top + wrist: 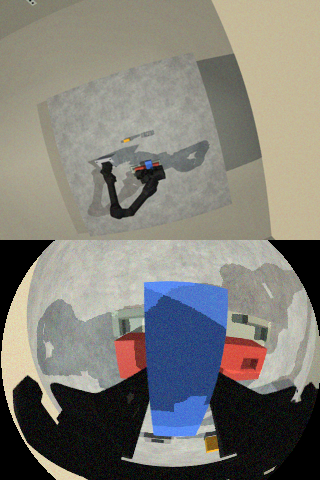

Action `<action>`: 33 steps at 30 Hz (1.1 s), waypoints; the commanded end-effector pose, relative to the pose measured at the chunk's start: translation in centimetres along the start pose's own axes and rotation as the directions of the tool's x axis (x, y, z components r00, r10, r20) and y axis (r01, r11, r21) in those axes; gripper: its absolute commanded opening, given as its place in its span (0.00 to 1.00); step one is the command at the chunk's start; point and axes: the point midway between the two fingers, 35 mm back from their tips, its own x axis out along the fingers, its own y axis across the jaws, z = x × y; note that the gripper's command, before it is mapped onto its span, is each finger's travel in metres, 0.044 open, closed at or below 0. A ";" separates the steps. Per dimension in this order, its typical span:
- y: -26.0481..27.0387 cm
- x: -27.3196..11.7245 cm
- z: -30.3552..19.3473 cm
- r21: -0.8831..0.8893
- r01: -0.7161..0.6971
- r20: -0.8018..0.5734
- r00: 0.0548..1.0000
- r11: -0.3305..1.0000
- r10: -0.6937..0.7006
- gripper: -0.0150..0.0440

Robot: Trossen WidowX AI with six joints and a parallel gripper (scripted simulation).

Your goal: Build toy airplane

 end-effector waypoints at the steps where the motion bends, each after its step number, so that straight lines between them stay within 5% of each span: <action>1: 0.0 -0.1 0.0 -0.001 0.000 0.000 1.000 1.000 0.000 0.66; 9: 0.0 -0.1 0.0 -0.001 0.000 0.000 1.000 1.000 0.000 1.00; 18: 0.0 -0.3 0.0 -0.002 0.000 -0.001 1.000 1.000 0.000 1.00; 25: 0.1 -8.5 -0.1 -0.004 0.003 -0.001 1.000 1.000 -0.003 1.00; 33: 0.2 -8.7 -0.2 -0.069 0.003 -0.001 1.000 0.998 -0.003 1.00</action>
